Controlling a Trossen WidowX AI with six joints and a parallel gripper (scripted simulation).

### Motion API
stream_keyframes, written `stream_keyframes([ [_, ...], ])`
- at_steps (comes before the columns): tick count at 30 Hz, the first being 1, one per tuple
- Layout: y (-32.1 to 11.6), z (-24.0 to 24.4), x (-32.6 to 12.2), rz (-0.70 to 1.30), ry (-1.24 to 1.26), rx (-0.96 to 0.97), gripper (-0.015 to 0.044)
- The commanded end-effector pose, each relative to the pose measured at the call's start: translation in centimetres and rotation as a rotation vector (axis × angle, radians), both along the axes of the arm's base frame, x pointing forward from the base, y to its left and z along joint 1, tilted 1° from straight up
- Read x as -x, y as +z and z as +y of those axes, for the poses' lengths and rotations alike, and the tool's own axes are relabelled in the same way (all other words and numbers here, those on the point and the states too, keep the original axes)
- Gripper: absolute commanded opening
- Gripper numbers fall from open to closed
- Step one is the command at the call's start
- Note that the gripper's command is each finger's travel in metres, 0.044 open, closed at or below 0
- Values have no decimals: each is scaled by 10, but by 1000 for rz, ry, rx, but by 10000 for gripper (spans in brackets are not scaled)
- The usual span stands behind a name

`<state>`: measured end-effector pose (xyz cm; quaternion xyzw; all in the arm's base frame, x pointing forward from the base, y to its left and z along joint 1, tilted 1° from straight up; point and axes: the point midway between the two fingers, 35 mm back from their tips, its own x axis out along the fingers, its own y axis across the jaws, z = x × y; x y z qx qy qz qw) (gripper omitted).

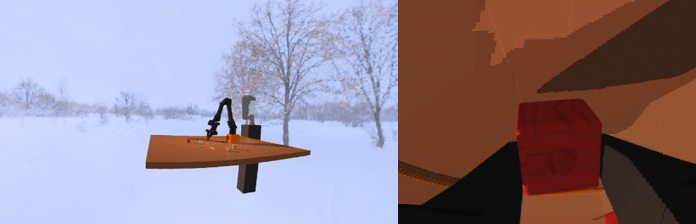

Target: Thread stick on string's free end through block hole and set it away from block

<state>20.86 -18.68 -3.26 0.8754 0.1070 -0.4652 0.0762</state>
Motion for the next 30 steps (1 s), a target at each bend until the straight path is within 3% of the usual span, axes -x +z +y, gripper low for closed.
stream_keyframes([
  [1, -4, 2, 6, -85, 4, -26, 0],
  [19, -12, -1, 18, -326, 17, -95, 0],
  [28, -8, -4, 16, -272, 17, -78, 235],
  [30, 5, -8, 25, -270, 18, -77, 235],
])
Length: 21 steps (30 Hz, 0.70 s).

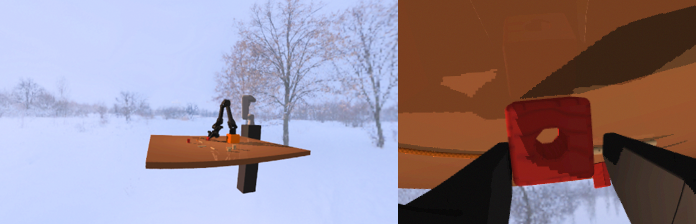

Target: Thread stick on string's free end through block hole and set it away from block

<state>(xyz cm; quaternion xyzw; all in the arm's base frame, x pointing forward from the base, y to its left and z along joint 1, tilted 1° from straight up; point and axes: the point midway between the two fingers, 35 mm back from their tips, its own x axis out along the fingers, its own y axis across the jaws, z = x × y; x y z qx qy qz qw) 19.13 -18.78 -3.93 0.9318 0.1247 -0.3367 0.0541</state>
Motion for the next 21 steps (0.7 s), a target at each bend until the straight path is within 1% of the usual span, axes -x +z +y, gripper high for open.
stream_keyframes([
  [1, 22, -9, 16, 1, -1, 15, 235],
  [3, 42, -11, 29, -2, 0, 16, 235],
  [5, 50, -11, 34, -5, 1, 16, 235],
  [21, 50, -11, 34, -5, 1, 16, 235],
])
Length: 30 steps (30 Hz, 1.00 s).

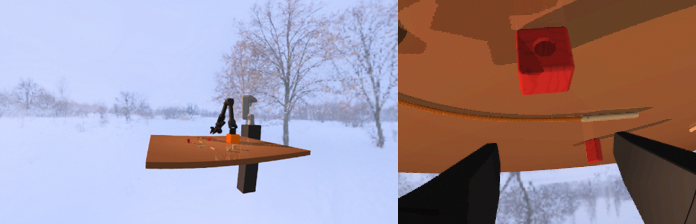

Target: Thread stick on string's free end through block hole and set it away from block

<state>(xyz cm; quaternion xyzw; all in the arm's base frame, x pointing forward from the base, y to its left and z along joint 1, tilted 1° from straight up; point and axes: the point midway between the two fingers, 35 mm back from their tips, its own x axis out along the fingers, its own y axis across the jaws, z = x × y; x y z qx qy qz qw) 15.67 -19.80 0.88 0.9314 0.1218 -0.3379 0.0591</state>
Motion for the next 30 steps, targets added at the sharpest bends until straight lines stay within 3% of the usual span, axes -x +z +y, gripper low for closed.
stream_keyframes([
  [1, 1, -1, 0, -6, 3, 4, 235],
  [4, -1, 1, -1, 6, 57, 53, 288],
  [10, -9, 6, -11, 30, 597, 489, 440],
  [19, -14, 12, -25, -51, 1533, 1044, 440],
  [30, -12, 13, -36, -187, 2194, 1283, 440],
])
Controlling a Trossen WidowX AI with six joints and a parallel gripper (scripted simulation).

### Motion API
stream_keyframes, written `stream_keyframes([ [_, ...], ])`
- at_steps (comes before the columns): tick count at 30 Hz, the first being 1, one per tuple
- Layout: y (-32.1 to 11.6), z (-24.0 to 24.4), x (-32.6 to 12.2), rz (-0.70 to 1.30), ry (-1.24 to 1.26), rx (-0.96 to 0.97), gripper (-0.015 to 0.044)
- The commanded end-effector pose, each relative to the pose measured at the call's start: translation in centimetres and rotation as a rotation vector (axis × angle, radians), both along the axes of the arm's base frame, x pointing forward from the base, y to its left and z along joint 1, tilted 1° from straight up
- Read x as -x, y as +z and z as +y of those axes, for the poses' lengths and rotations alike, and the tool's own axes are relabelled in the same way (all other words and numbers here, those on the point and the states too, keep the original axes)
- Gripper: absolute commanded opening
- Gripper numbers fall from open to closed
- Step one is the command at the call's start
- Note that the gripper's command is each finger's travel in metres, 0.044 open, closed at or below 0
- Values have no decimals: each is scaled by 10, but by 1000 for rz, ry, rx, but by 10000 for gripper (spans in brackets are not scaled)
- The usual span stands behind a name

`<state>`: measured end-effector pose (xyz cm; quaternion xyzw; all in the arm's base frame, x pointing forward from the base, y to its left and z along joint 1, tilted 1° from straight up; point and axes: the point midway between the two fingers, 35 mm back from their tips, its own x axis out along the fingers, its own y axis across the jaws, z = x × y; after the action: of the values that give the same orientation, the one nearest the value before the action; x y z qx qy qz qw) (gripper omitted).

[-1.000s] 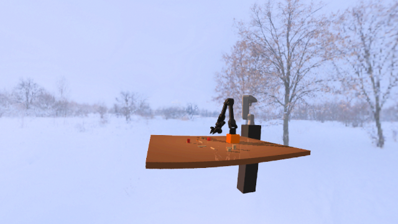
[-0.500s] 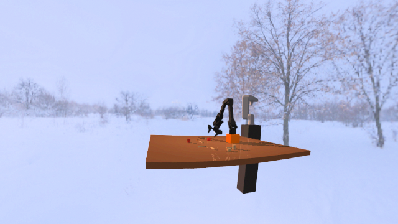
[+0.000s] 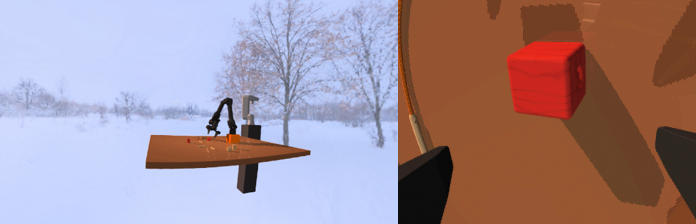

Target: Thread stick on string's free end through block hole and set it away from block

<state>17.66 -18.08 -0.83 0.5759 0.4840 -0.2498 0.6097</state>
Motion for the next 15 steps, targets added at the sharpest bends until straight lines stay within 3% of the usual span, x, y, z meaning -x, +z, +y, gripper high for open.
stream_keyframes([
  [1, 6, -4, -17, 13, 991, 423, 440],
  [15, 15, -2, -31, 14, 1832, 608, 440],
])
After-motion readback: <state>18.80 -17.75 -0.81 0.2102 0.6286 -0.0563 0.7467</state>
